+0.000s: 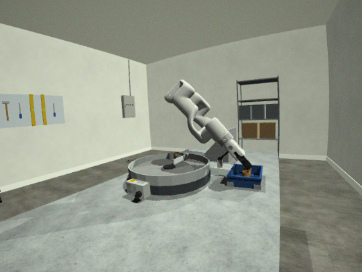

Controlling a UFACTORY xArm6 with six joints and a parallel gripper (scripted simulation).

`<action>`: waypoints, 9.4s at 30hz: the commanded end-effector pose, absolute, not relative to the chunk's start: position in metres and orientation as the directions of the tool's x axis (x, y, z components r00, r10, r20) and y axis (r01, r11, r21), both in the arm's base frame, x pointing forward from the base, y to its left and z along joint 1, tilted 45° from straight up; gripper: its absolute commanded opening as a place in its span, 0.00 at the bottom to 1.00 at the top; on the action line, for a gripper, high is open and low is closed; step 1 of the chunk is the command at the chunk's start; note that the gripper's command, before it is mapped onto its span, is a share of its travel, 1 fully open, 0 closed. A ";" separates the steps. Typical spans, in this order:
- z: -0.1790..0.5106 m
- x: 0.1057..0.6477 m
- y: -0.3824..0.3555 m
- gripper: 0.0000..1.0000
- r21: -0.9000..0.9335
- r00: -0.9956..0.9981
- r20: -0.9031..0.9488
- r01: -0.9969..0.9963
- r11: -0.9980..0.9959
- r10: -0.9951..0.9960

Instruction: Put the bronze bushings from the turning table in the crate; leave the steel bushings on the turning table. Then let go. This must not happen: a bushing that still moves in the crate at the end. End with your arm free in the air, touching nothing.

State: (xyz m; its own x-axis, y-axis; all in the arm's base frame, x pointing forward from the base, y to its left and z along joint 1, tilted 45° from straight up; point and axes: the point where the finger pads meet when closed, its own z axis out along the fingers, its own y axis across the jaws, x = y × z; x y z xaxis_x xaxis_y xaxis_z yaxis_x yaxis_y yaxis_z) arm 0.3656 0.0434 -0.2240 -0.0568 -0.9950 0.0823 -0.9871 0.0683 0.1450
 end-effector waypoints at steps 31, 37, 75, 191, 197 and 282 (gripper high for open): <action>-0.227 0.366 0.040 0.00 0.142 -0.056 0.082 -0.988 0.067 -0.995; -0.227 0.366 0.040 0.00 0.142 -0.056 0.082 -0.988 0.067 -0.995; -0.227 0.366 0.040 0.12 0.142 -0.056 0.082 -0.988 0.067 -0.995; -0.035 0.339 -0.032 0.11 0.142 -0.056 0.082 -0.988 0.067 -0.995; -0.012 0.333 -0.055 0.11 0.142 -0.055 0.082 -0.988 0.067 -0.995; 0.140 0.288 -0.199 0.11 0.142 -0.056 0.082 -0.988 0.067 -0.995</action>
